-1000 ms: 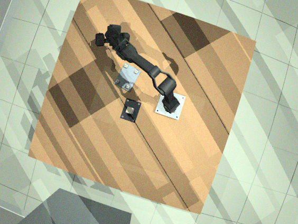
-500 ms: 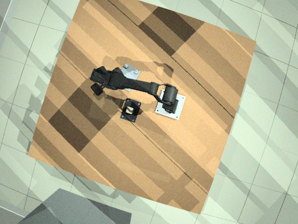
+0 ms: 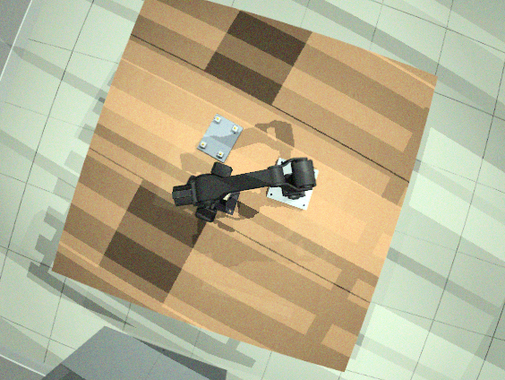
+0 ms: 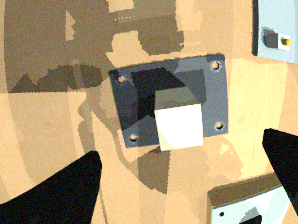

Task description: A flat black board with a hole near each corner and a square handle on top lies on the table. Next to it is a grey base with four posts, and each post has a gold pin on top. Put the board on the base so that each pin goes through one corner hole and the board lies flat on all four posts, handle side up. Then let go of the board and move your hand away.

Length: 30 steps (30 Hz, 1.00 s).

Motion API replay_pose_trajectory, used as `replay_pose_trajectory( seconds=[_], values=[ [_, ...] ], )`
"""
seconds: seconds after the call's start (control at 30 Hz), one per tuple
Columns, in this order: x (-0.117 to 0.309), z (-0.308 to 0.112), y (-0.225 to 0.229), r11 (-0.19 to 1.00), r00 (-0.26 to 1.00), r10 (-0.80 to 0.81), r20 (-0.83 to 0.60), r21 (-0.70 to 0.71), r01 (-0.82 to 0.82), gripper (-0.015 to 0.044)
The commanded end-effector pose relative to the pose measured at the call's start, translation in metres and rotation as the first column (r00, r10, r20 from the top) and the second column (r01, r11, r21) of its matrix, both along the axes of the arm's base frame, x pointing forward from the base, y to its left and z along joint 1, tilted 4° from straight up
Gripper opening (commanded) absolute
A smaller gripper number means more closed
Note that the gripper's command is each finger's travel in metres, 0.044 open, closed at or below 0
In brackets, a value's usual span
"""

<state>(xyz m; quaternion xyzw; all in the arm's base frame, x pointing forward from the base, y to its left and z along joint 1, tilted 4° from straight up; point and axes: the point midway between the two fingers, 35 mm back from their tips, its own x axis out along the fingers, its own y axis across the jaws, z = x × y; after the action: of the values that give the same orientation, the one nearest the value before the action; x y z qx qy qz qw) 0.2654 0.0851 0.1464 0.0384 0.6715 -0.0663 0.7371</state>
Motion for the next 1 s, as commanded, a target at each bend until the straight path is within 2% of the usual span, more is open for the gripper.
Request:
replay_pose_trajectory(
  seconds=[0.0, 0.13, 0.27, 0.97],
  values=[
    [-0.015, -0.001, 0.001, 1.0, 0.999, 0.029, -0.042, -0.011, -0.029, 0.044],
    [-0.014, -0.003, 0.001, 1.0, 0.999, 0.029, -0.042, -0.011, -0.029, 0.044],
    [-0.013, -0.034, -0.001, 1.0, 0.999, 0.029, -0.041, -0.011, -0.029, 0.044],
    [-0.011, -0.065, -0.003, 0.999, 0.999, 0.03, -0.042, -0.011, -0.03, 0.044]
  ],
)
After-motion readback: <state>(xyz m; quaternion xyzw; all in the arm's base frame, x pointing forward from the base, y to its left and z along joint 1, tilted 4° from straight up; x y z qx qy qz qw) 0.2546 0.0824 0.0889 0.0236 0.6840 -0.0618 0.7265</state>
